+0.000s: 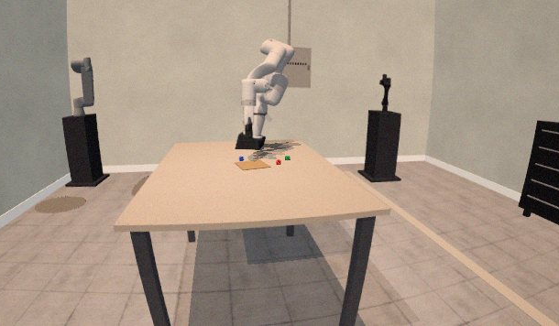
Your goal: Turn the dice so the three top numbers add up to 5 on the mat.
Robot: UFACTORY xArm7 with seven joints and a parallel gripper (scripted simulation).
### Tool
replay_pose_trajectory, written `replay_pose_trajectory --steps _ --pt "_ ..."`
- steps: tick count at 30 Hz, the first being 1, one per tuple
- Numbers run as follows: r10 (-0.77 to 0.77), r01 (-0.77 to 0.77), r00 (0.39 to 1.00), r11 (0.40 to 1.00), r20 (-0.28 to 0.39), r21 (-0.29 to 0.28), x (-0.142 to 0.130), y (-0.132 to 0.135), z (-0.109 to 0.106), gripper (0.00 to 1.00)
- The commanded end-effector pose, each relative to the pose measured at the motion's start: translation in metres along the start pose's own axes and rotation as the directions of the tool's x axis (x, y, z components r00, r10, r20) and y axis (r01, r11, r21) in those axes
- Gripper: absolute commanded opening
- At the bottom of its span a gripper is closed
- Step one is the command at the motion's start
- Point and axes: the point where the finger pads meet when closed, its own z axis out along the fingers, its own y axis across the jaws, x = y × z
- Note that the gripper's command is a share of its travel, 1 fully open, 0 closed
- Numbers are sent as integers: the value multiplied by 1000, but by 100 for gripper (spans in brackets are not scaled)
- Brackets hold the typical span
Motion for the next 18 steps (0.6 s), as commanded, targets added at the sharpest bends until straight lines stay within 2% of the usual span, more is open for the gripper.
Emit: replay_pose_trajectory --steps 1,5,8,18 --pt "0 0 1000 1000 1 -4 -1 3 31 100" --pt "0 0 1000 1000 1 -4 -1 4 62 100" --pt "0 0 1000 1000 1 -4 -1 4 77 100" --pt "0 0 1000 1000 1 -4 -1 4 83 100"
